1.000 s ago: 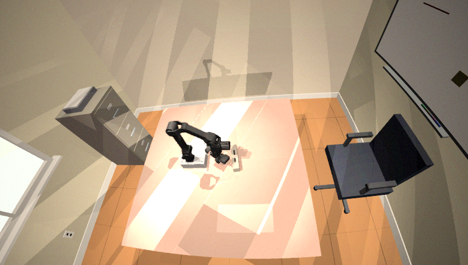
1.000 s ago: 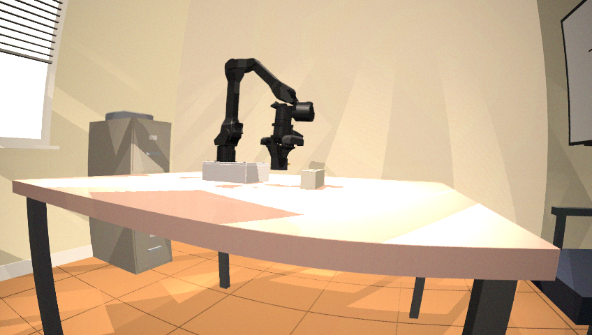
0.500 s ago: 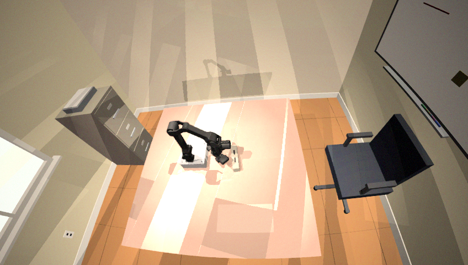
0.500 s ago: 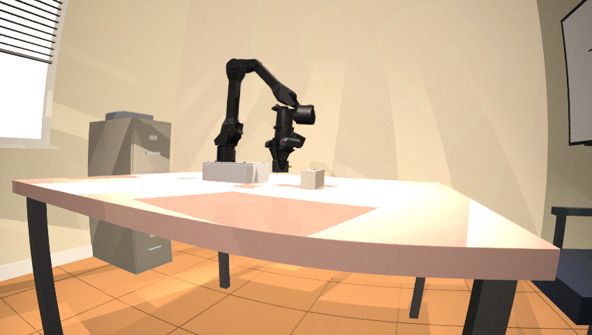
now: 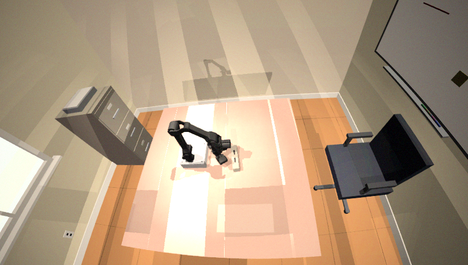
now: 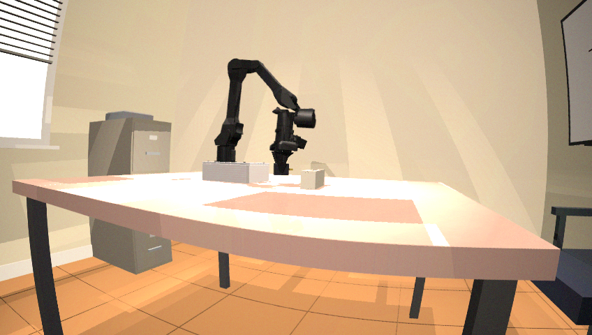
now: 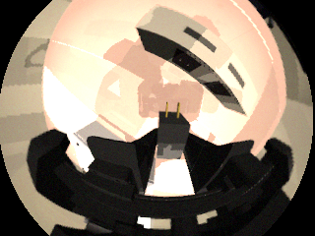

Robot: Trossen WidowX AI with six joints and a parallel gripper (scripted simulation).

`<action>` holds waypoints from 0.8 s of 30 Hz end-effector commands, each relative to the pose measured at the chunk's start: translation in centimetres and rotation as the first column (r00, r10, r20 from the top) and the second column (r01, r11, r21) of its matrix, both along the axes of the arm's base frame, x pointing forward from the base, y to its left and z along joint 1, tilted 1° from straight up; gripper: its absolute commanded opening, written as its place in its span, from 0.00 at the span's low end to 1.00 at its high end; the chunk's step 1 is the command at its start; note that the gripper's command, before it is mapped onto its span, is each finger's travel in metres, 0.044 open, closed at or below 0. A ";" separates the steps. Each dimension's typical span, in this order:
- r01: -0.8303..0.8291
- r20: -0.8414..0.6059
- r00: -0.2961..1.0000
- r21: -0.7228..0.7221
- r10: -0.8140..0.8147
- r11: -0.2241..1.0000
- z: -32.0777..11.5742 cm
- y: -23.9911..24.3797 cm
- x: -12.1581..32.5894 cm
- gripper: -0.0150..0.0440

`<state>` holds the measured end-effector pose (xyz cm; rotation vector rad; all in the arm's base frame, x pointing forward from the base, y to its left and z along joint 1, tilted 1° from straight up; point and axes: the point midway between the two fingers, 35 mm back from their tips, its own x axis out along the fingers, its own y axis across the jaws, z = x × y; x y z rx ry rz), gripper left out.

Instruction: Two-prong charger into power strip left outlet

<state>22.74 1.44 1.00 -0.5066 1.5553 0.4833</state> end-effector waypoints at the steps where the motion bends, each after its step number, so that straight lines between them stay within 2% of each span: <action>1: 0.063 -0.007 0.998 0.003 -0.063 0.998 -0.5 0.4 -0.3 0.25; 24: 0.340 -0.017 0.940 0.003 -0.340 0.940 -1.9 2.0 -0.9 0.25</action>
